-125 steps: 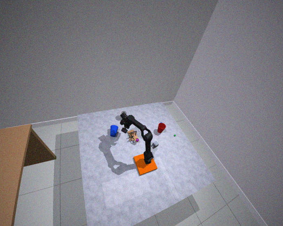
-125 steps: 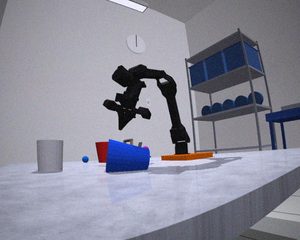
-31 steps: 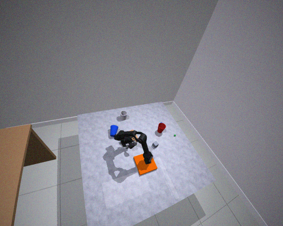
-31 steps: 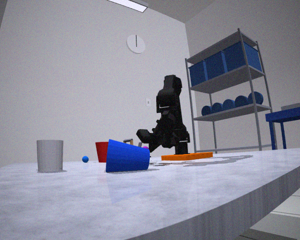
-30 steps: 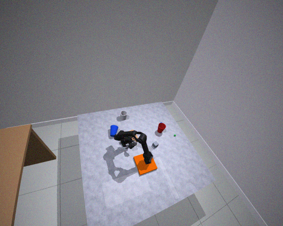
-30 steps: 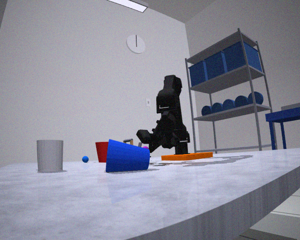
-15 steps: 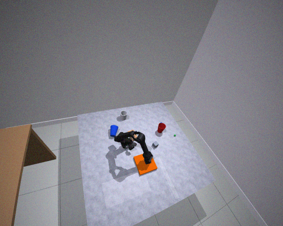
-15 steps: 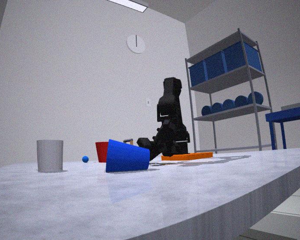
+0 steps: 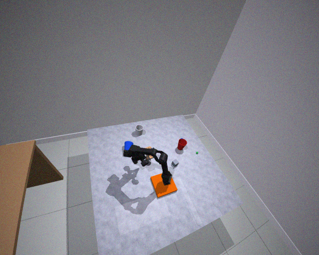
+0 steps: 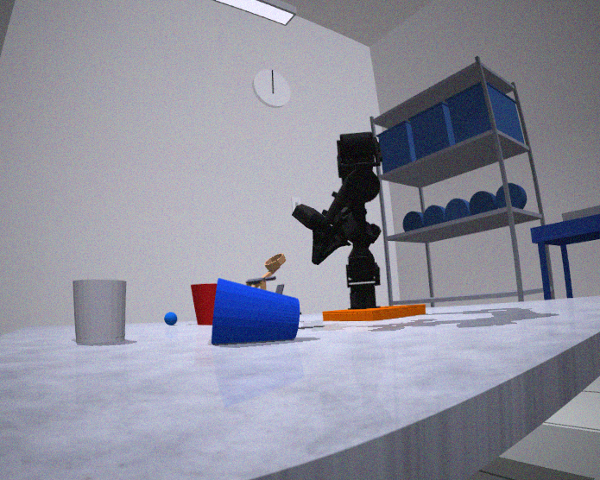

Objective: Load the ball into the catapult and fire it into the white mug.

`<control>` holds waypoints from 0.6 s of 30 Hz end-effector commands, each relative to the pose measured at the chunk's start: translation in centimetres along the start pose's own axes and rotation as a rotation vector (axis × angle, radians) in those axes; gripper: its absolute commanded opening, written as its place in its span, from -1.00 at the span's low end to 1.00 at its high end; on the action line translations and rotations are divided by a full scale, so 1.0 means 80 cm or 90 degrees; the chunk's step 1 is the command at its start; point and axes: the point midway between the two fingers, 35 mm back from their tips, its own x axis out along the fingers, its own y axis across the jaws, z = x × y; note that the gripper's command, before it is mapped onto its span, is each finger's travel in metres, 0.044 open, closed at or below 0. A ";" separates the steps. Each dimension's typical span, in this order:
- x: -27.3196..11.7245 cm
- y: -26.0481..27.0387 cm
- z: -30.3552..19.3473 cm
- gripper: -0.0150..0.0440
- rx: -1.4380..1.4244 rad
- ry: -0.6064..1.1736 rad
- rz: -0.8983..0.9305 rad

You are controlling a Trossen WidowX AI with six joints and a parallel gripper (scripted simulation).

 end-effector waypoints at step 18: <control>0.013 -0.102 -0.007 1.00 0.328 -0.173 0.047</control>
